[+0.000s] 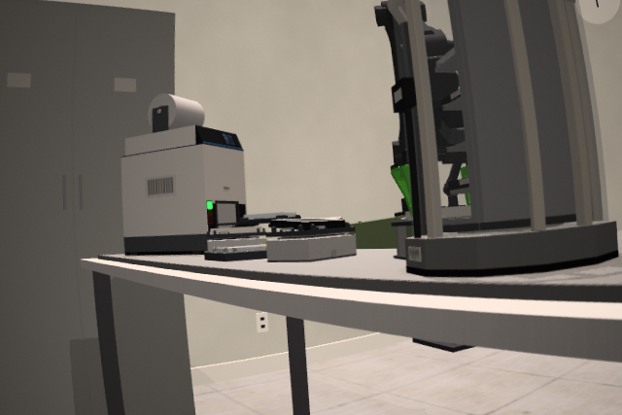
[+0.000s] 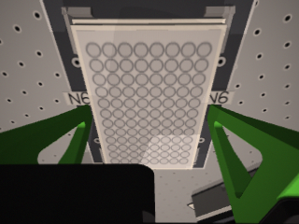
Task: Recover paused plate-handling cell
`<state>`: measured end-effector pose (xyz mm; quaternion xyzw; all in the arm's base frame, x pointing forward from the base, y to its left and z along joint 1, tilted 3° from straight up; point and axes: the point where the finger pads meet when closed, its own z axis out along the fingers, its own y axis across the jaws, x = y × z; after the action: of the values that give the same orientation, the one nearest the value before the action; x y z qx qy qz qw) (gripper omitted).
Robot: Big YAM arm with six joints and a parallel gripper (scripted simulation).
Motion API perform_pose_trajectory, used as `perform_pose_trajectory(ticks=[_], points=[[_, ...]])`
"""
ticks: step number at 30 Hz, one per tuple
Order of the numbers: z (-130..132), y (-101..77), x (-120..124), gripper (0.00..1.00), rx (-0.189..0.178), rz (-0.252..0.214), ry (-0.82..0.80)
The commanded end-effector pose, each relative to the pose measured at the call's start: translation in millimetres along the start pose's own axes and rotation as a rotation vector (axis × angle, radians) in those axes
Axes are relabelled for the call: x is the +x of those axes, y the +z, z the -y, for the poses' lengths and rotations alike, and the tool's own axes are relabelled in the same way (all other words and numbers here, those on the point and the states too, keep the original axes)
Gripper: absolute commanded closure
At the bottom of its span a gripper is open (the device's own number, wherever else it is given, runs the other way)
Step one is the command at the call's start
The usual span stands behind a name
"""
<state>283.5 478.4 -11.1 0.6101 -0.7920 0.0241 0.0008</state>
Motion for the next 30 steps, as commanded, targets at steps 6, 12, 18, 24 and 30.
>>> perform_pose_trajectory(ticks=[6,12,18,24,30], points=[[8,-28.0,-21,0.0,0.011,0.043,-0.007],[6,-55.7,-23,0.0,0.016,0.063,-0.007],[3,-46.6,-20,0.0,0.007,0.028,-0.009],[2,-78.2,-22,0.0,0.015,0.057,-0.006],[4,-59.6,-12,0.0,0.007,0.027,-0.001]])
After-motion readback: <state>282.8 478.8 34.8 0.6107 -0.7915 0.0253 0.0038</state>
